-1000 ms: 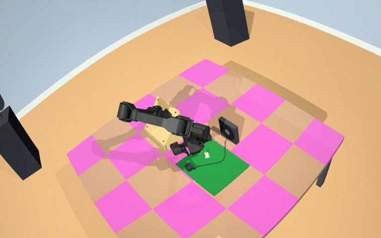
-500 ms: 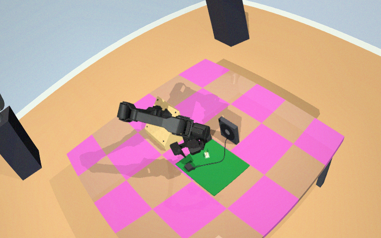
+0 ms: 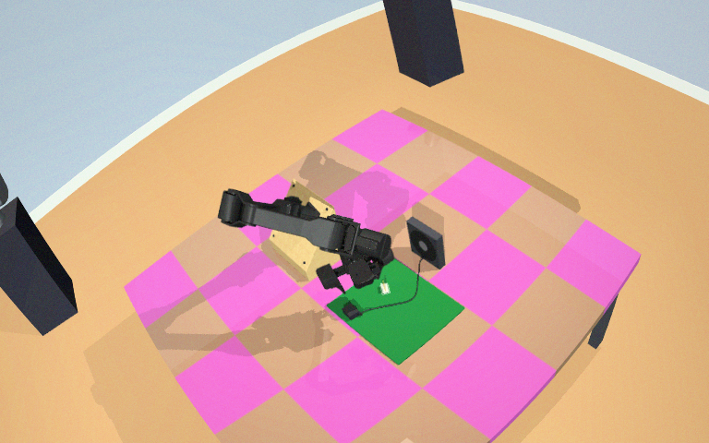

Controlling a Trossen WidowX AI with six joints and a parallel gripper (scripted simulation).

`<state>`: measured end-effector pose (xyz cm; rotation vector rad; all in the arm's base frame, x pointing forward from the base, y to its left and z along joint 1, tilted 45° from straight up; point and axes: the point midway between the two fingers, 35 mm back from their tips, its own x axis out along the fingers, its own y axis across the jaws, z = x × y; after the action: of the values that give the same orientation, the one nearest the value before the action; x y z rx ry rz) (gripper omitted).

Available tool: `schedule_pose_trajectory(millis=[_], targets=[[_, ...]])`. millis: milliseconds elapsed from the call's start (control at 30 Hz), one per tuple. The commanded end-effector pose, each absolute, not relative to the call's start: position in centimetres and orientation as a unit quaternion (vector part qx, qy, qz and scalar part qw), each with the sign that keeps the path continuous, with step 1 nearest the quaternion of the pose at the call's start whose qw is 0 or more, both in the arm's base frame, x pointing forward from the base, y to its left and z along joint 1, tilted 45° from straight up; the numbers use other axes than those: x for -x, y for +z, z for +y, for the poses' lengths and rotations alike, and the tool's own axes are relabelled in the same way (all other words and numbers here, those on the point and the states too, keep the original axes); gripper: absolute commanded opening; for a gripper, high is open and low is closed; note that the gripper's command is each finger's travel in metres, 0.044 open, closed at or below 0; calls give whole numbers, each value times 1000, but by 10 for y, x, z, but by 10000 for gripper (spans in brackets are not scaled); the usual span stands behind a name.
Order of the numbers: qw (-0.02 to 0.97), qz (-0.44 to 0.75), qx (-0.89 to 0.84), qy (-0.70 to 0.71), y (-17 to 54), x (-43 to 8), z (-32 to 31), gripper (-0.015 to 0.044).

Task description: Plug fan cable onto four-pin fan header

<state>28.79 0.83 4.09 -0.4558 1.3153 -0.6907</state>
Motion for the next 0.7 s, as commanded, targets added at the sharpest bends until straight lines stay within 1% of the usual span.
schedule_pose_trajectory(millis=[0,167,267,667], targets=[[709,598,208,-311,41,-288,6,414],[618,688,251,-285,51,-289,-40,282],[614,692,252,-283,51,-289,-42,210],[614,692,252,-283,45,-290,-47,210]])
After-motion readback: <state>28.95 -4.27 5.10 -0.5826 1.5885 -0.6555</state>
